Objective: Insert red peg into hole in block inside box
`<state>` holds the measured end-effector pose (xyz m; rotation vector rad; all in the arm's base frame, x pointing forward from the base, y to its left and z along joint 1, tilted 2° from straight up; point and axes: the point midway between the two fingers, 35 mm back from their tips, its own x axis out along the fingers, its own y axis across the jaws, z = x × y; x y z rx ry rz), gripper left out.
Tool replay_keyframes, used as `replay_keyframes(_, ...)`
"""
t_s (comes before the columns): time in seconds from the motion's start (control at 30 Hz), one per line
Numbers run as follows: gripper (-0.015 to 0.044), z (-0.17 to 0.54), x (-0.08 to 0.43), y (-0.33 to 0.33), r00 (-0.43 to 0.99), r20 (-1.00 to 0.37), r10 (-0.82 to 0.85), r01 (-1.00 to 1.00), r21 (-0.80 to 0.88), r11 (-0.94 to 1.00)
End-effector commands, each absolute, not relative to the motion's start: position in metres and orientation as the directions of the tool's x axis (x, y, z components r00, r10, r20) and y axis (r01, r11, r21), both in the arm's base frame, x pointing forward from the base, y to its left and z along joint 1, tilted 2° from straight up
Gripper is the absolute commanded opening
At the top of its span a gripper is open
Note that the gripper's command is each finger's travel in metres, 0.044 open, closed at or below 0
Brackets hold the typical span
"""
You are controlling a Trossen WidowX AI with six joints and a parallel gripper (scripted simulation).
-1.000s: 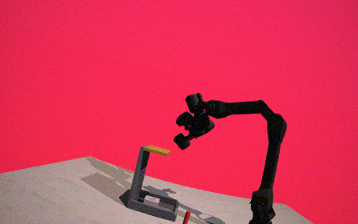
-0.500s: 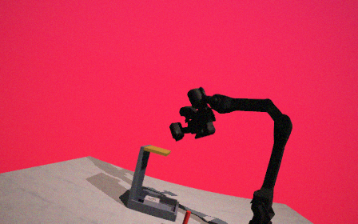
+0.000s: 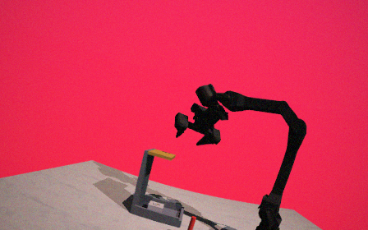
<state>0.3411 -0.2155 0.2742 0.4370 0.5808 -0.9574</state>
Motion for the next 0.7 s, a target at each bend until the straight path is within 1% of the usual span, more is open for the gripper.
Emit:
replay_keyframes(0.0, 0.044, 0.277, 0.341, -0.202, 0.478, -0.649, -0.592, 0.857, 0.196, 0.477)
replay_keyframes(0.37, 0.044, 0.281, 0.339, -0.162, 0.557, -0.688, -0.466, 0.83, 0.456, 0.319)
replay_keyframes(0.67, 0.044, 0.284, 0.334, -0.129, 0.606, -0.713, -0.353, 0.786, 0.603, 0.133)
